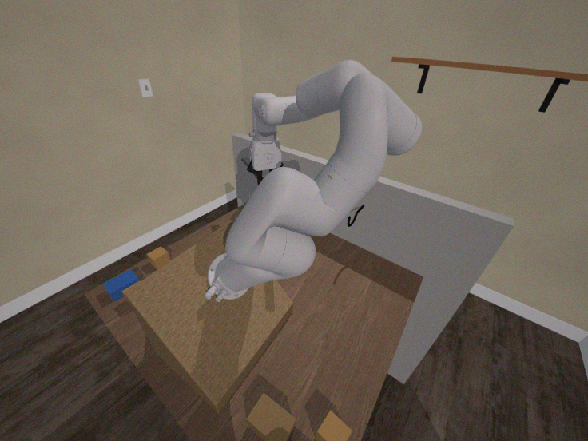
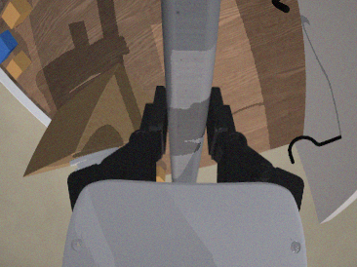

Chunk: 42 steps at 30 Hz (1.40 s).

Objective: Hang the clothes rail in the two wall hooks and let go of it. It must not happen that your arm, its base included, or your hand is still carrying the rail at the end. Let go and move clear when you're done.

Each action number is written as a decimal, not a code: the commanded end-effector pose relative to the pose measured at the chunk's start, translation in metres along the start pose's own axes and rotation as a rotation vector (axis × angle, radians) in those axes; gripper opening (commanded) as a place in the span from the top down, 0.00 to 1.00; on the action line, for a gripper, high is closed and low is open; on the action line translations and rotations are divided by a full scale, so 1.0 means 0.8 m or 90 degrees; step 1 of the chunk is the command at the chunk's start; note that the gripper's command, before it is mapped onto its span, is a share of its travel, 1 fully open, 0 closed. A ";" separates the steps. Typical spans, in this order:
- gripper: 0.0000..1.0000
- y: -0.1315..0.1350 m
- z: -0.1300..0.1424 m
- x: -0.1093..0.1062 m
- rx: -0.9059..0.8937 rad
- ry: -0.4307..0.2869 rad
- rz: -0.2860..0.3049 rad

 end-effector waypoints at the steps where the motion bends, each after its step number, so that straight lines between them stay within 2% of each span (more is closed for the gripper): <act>1: 1.00 0.000 -0.001 -0.003 0.000 0.003 0.000; 42: 1.00 0.060 0.063 -0.003 0.000 0.003 0.000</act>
Point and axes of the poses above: the point where the finger pads meet when closed, its own x axis out along the fingers, its own y axis across the jaws, z = x × y, the point moved 10 cm from there along -x, back along the fingers, and after that the axes turned 13 degrees about x, right-handed, at the moved point
